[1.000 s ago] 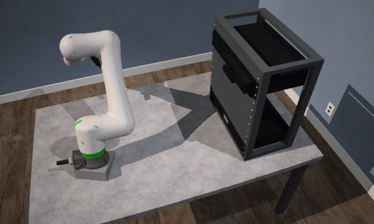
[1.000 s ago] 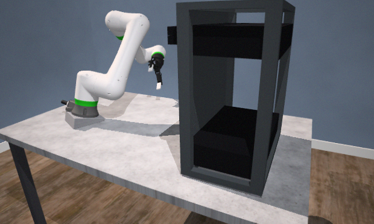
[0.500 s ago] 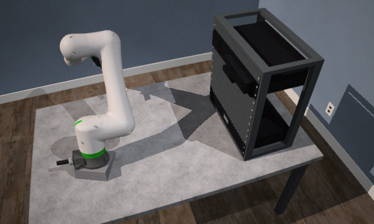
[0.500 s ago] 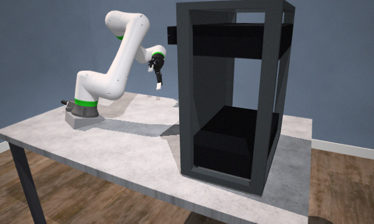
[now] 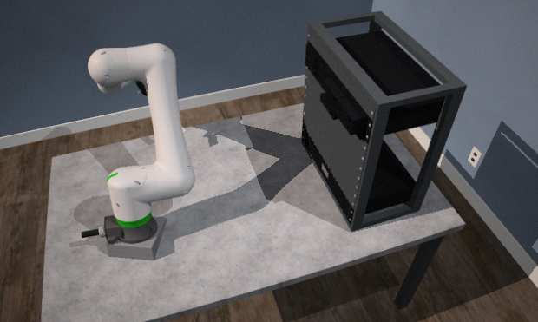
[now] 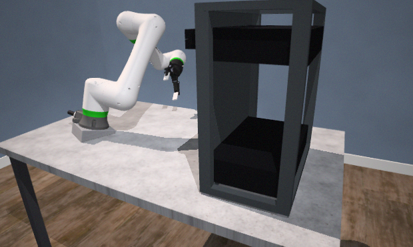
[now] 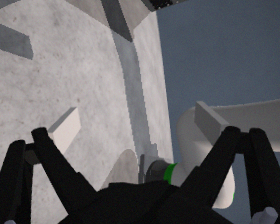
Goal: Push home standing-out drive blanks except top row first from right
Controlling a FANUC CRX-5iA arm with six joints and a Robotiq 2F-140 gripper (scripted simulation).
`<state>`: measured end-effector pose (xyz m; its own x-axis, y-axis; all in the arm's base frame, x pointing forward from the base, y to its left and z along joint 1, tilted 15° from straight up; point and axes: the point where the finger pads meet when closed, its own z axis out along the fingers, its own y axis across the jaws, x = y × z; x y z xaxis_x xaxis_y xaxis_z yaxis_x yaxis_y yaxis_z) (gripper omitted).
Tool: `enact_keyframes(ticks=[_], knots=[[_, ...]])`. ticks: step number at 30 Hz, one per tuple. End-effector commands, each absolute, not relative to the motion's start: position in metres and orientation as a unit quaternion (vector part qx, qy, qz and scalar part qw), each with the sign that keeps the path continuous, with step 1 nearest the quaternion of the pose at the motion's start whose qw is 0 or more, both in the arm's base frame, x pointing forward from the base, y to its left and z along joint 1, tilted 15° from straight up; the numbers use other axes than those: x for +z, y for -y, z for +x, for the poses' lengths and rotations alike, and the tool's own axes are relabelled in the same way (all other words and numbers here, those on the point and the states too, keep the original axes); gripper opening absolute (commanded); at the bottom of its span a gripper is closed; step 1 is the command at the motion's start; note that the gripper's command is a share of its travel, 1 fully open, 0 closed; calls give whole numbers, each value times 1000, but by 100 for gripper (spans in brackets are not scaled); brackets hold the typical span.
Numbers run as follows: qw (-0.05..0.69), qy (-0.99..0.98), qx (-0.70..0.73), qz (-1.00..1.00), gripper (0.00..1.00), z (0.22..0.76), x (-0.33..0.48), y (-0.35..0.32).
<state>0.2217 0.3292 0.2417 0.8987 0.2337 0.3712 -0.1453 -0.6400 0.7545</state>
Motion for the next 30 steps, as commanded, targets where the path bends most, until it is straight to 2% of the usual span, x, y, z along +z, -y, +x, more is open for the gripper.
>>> enact_keyframes(ticks=[1, 30], knots=[[423, -21, 211, 881, 100, 225, 238, -323], [386, 36, 39, 921, 100, 252, 197, -249]])
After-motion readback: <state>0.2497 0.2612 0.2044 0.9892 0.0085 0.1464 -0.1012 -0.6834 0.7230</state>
